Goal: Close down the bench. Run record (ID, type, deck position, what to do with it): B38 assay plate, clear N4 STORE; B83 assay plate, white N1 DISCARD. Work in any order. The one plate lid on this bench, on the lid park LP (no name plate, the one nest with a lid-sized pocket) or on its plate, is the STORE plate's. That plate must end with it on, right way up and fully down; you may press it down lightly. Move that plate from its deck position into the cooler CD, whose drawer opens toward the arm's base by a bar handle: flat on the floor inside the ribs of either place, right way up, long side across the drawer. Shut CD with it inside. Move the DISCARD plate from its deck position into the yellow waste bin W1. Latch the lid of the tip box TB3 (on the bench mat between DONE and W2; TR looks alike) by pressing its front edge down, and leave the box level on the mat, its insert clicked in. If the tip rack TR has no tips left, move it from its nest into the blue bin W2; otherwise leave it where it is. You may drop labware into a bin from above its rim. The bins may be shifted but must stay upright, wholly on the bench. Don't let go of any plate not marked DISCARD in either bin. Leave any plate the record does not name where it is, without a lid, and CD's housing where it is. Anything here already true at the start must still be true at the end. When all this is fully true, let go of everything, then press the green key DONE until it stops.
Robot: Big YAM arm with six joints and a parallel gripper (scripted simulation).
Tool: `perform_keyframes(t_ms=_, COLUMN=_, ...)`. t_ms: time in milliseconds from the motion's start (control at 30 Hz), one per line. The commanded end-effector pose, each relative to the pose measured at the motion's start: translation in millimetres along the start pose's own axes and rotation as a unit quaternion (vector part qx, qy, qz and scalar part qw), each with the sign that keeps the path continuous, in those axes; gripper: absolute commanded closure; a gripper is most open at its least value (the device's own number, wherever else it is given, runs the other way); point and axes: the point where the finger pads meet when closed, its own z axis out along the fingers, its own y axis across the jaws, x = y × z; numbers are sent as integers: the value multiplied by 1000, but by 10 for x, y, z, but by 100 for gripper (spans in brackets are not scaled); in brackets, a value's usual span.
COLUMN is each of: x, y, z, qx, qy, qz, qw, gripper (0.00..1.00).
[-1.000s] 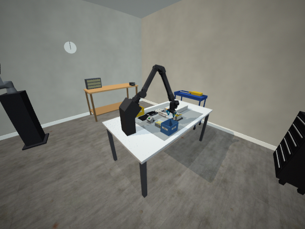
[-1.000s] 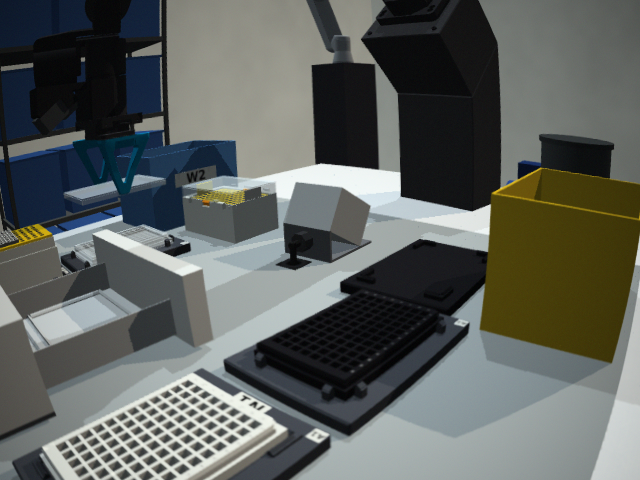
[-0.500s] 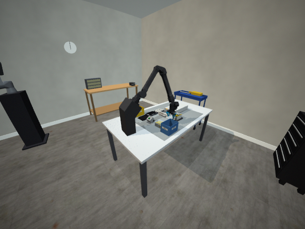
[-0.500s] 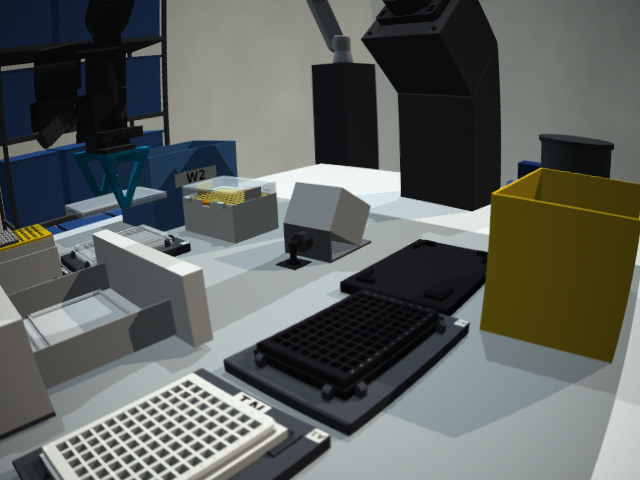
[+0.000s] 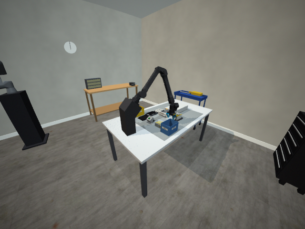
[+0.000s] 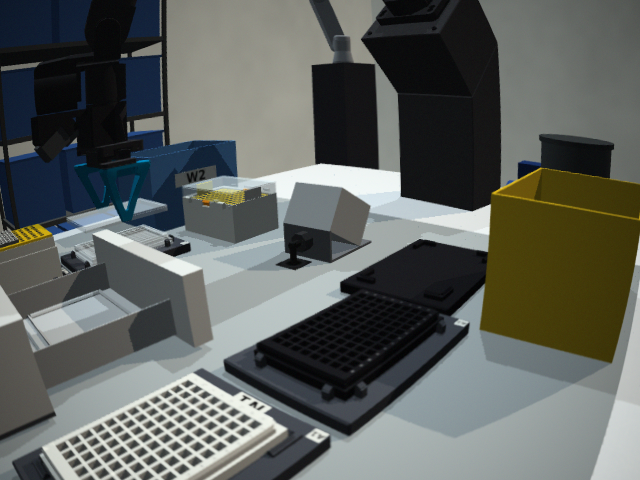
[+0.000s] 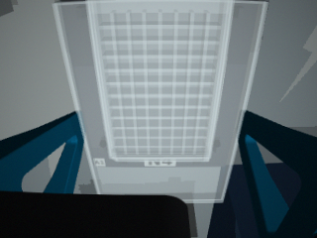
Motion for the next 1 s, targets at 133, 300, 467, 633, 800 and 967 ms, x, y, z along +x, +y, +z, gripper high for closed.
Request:
perform_keyframes(t_ms=133, x=-88, y=15, z=152, qx=0, qy=-6, qz=1, qw=1000, gripper=100)
perform_keyframes(t_ms=300, x=8, y=-13, z=192, qx=1, qy=3, qz=5, qw=1000, gripper=100)
perform_keyframes(t_ms=467, x=-80, y=10, z=254, qx=0, qy=-6, qz=1, qw=1000, gripper=100)
perform_keyframes(t_ms=633, x=29, y=19, z=259, qx=-2, qy=5, qz=5, qw=1000, gripper=100)
perform_keyframes(t_ms=800, x=16, y=23, z=258, qx=-2, qy=5, qz=4, qw=1000, gripper=100)
perform_keyframes(t_ms=967, x=4, y=27, z=258, qx=-3, qy=5, qz=4, qw=1000, gripper=100)
